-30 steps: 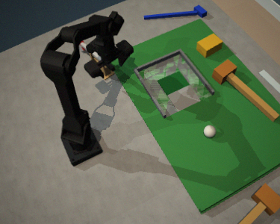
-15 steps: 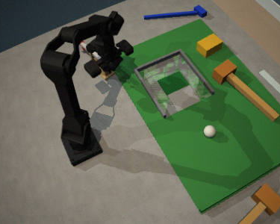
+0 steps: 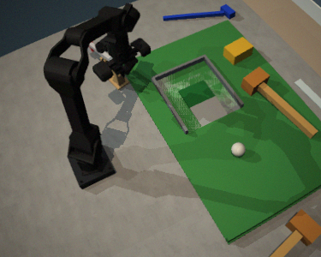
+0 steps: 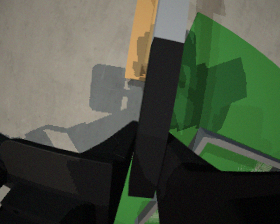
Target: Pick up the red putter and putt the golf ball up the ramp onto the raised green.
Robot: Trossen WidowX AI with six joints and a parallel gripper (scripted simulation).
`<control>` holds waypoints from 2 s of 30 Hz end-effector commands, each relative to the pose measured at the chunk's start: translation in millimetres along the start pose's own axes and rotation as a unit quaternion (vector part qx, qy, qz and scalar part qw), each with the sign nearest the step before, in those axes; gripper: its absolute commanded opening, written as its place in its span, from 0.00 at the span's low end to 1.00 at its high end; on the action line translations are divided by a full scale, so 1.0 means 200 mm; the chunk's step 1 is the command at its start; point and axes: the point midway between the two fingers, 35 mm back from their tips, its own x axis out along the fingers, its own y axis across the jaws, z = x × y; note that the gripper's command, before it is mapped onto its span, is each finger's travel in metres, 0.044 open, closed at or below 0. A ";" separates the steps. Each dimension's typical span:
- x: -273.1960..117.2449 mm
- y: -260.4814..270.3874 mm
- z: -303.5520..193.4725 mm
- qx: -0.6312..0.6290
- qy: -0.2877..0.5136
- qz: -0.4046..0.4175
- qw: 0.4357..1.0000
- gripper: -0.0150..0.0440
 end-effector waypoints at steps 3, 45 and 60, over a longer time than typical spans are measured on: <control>-0.15 -0.01 0.02 0.000 -0.006 -0.005 1.000 0.25; -0.37 -0.23 -0.75 0.299 0.026 -0.033 0.953 0.25; -0.40 -0.19 -1.14 0.426 0.033 -0.035 0.904 0.25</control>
